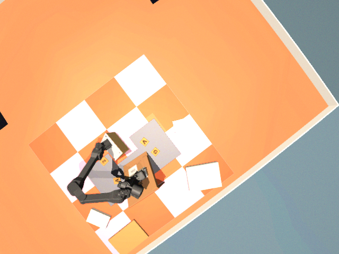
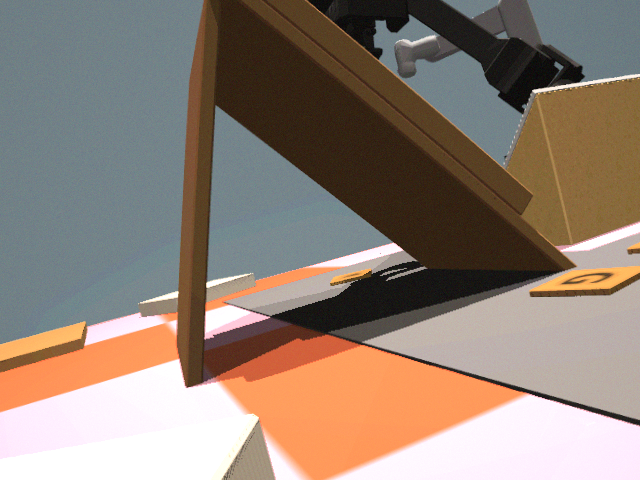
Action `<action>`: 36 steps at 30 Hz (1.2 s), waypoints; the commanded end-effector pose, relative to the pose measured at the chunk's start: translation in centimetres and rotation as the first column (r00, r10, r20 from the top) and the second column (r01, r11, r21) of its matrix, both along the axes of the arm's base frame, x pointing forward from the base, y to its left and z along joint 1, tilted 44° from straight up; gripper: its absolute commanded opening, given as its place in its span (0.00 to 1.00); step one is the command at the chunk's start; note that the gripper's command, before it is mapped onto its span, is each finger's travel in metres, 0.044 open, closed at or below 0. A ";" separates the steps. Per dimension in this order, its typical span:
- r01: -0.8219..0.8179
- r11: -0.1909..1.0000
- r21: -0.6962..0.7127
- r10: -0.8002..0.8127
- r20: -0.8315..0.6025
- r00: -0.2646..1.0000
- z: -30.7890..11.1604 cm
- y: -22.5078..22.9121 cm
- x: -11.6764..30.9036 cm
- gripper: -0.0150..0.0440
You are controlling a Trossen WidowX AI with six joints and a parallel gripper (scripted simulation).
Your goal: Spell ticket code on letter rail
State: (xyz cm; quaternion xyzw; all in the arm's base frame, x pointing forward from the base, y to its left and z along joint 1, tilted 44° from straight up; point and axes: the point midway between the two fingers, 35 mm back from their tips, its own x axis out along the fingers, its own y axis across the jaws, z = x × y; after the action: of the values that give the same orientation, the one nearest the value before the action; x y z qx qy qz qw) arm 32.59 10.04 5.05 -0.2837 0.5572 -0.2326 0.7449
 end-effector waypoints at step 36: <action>-0.002 1.000 -0.002 0.002 0.001 1.000 -0.8 0.2 0.5 0.25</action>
State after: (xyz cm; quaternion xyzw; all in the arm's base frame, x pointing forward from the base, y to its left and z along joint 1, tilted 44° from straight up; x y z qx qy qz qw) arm 33.11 10.22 4.38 -0.2858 0.5561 -0.2315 0.7453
